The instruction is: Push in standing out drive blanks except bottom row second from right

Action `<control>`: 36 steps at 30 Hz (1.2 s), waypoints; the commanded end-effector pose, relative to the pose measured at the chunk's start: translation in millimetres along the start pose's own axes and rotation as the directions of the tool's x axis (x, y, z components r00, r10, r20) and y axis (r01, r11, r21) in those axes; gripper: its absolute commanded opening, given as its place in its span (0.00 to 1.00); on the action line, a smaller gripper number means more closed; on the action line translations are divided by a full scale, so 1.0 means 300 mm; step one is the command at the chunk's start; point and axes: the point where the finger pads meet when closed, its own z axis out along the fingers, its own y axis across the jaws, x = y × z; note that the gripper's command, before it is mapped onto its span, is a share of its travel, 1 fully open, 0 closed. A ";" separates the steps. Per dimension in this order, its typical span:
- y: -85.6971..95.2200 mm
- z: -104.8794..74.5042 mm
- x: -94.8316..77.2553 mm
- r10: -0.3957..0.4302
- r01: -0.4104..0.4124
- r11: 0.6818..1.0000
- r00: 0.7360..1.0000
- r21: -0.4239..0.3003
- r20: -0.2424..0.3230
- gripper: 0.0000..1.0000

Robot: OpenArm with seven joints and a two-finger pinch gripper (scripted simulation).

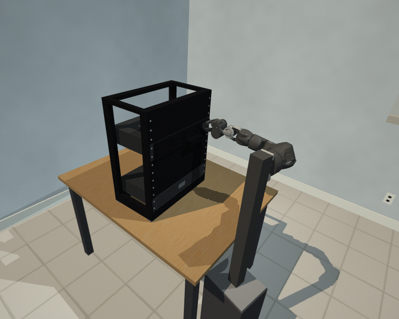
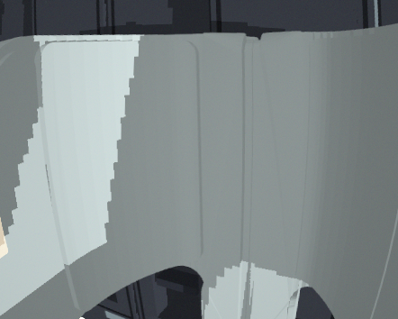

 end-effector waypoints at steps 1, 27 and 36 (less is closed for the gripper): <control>0.059 0.008 0.028 0.003 -0.005 0.999 1.000 -0.050 -0.026 0.00; 0.065 0.012 0.032 0.003 -0.004 0.999 1.000 -0.051 -0.027 0.00; 0.070 0.021 0.032 0.003 -0.004 0.999 1.000 -0.052 -0.028 0.00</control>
